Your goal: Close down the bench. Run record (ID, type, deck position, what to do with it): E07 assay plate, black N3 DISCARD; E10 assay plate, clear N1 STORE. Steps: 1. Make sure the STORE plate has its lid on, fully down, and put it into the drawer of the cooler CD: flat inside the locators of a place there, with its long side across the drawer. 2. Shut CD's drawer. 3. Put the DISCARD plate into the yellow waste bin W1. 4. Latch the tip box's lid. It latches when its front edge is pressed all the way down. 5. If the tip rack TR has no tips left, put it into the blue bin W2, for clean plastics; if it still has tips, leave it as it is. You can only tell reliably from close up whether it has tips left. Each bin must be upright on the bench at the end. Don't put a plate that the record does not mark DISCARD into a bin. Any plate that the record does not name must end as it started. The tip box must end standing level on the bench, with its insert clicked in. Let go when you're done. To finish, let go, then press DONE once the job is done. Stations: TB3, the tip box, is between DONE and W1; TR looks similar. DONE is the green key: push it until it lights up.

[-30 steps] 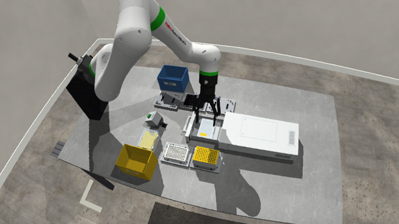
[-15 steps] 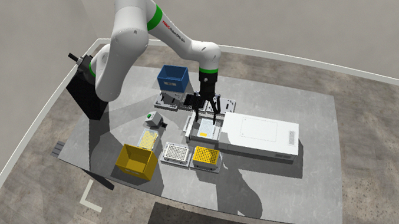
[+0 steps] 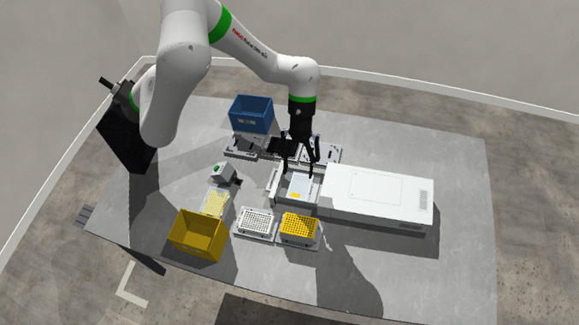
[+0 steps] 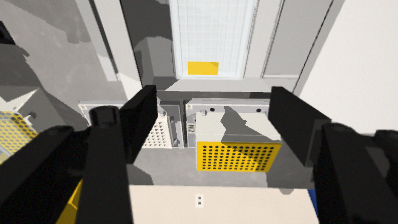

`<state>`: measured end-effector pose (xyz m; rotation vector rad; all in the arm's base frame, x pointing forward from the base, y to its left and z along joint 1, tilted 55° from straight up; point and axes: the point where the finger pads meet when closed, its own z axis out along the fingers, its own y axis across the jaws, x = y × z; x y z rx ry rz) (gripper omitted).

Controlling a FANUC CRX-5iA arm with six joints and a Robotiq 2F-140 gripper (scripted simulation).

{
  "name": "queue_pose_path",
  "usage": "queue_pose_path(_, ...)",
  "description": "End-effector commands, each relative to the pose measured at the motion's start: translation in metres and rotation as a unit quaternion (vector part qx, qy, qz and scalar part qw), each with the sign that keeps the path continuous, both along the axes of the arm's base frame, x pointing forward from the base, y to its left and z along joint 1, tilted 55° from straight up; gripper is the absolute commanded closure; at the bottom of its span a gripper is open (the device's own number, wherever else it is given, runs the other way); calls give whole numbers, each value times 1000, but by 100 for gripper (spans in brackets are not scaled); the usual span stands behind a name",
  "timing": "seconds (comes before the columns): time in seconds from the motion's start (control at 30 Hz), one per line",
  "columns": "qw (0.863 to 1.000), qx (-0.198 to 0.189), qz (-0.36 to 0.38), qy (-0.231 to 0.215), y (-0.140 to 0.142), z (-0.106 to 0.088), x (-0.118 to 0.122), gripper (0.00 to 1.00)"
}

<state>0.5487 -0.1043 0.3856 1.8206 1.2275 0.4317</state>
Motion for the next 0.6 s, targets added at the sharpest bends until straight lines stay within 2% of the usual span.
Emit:
queue_pose_path(0.0, 1000, 0, 0, -1, 0, 3, -3, 35)
queue_pose_path(0.57, 1000, 0, 0, -1, 1, 14, -18, 35)
